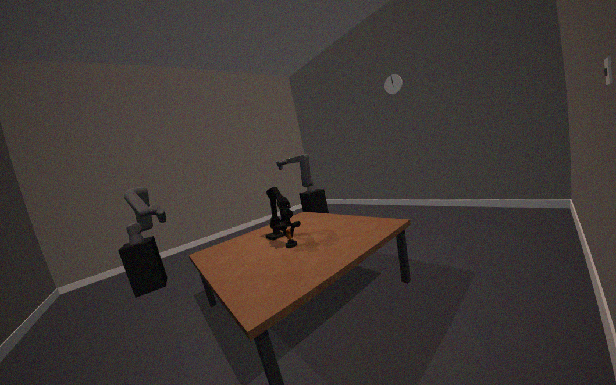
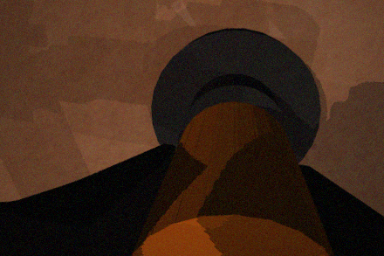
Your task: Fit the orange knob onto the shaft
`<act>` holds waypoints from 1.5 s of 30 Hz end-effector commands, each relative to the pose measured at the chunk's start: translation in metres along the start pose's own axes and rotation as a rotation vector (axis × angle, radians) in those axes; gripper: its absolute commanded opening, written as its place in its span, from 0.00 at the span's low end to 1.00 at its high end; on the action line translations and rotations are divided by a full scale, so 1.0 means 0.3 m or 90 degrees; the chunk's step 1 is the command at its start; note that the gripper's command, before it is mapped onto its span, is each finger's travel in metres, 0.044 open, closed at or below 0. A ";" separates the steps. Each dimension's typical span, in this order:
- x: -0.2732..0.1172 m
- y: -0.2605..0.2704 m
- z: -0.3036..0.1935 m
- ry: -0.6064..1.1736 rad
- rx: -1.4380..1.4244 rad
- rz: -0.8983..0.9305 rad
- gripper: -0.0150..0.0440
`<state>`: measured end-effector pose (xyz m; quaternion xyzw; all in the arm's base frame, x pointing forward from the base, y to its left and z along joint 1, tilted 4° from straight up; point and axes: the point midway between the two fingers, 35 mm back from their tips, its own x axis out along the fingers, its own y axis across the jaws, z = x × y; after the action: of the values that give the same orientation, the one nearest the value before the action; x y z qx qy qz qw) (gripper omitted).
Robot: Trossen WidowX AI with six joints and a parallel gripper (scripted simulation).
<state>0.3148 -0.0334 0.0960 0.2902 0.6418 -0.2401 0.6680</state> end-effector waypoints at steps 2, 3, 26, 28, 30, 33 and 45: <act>0.005 0.001 -0.001 0.000 0.002 0.002 0.25; 0.006 0.001 -0.001 0.000 0.002 0.002 0.25; 0.042 -0.002 -0.004 0.000 0.000 0.002 0.25; 0.047 -0.002 -0.004 0.000 0.000 0.002 0.25; 0.051 -0.002 -0.004 0.000 0.000 0.002 0.25; 0.058 -0.002 -0.004 0.000 0.000 0.002 0.25; 0.054 -0.002 -0.002 -0.001 -0.002 0.001 0.34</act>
<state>0.3147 -0.0324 0.0794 0.2897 0.6413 -0.2392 0.6690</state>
